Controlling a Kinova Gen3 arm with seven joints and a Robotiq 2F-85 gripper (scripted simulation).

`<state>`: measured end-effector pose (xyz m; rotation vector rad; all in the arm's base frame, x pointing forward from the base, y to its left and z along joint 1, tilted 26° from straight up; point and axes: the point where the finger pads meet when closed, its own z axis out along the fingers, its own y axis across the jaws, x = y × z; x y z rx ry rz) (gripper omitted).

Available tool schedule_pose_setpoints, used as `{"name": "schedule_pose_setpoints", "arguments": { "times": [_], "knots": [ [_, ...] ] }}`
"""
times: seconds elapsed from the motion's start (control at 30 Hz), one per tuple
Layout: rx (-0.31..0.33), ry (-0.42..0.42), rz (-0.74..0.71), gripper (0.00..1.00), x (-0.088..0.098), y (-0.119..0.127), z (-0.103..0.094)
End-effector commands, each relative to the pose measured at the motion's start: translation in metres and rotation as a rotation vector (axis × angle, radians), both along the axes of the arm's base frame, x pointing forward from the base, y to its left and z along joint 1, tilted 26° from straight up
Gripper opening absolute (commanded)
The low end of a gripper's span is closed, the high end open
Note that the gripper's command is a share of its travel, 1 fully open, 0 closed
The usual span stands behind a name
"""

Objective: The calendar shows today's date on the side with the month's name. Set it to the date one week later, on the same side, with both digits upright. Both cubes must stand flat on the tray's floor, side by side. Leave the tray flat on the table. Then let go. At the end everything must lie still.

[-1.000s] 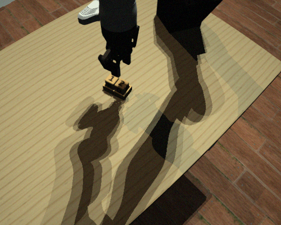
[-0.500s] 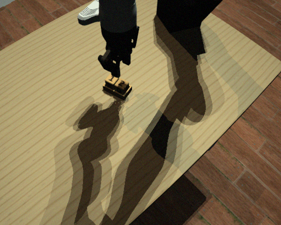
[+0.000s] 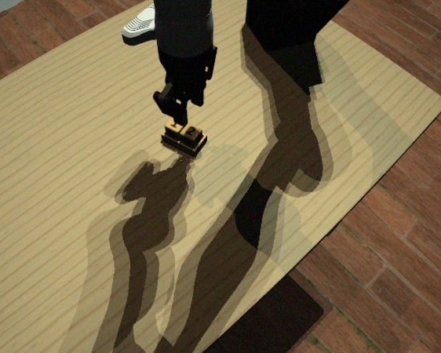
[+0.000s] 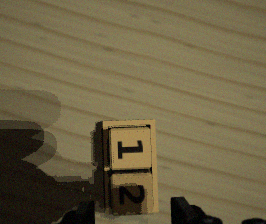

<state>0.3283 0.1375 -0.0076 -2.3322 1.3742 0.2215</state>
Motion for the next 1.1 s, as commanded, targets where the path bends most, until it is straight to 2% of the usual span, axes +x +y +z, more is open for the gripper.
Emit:
{"name": "schedule_pose_setpoints", "arguments": {
  "times": [0.0, 0.53, 1.07],
  "knots": [
    [0.000, 0.005, 0.003, 0.46, -0.002, 0.002, -0.003],
    [0.000, 0.005, 0.003, 0.46, 0.001, 0.011, -0.023],
    [0.000, 0.005, 0.003, 0.46, 0.002, 0.017, -0.035]
  ]
}}
